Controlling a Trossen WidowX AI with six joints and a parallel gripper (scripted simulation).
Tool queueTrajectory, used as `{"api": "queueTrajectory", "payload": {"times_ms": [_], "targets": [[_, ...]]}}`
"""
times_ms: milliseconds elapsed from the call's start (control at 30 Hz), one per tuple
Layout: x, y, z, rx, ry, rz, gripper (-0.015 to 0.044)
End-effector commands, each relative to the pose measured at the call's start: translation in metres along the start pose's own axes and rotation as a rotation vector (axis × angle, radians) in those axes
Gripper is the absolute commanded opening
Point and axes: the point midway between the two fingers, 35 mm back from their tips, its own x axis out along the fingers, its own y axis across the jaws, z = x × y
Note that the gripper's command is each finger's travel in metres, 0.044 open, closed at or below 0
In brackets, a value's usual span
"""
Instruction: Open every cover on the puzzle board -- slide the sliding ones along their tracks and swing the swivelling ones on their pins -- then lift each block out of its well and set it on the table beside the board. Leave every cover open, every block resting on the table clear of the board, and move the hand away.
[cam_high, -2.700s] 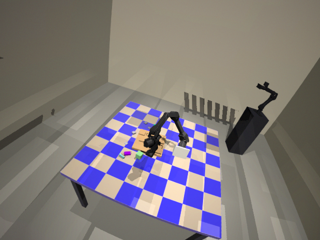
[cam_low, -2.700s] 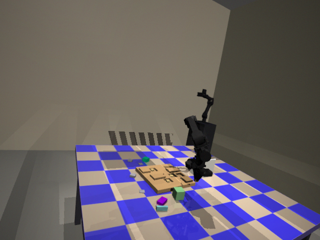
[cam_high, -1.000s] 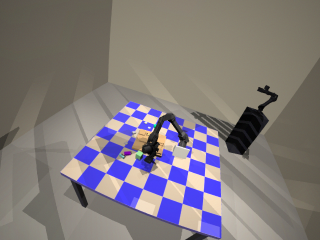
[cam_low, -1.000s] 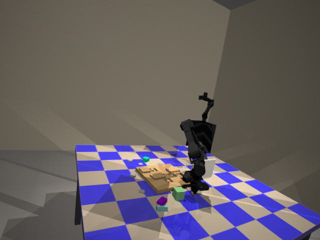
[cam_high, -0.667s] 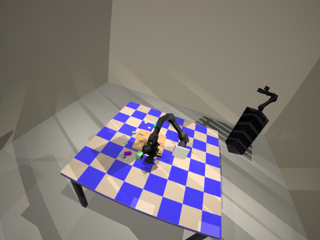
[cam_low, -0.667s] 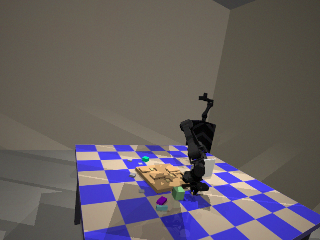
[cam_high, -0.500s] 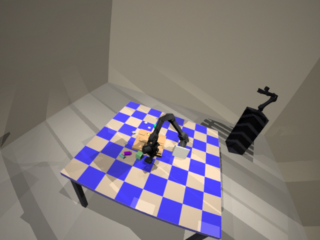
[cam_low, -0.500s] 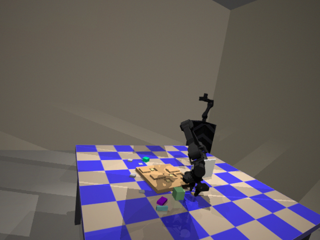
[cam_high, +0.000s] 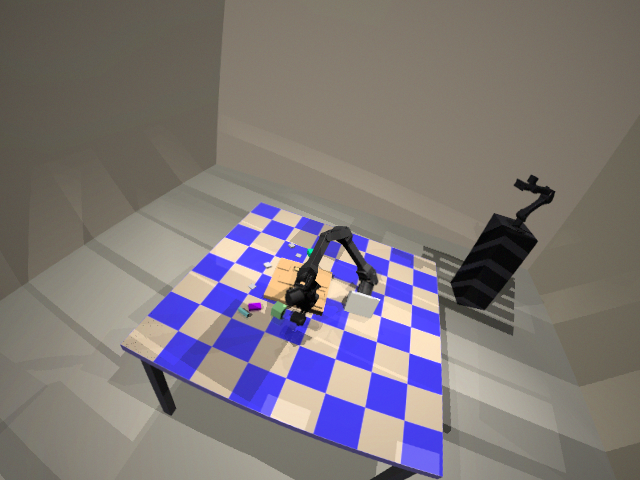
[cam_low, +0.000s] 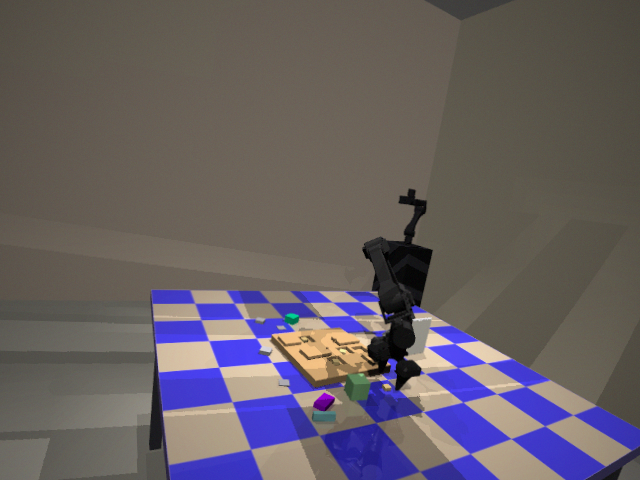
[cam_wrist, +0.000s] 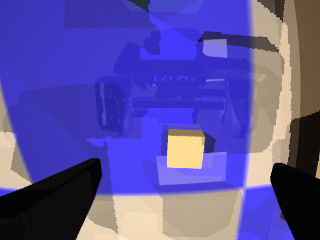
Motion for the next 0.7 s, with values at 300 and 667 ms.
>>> {"api": "queueTrajectory", "payload": {"times_ms": [300, 667], "targets": [[-0.049, 0.0, 0.002, 0.008, -0.007, 0.013, 0.044], [-0.059, -0.013, 0.008, -0.062, -0.007, 0.016, 0.0335]]}}
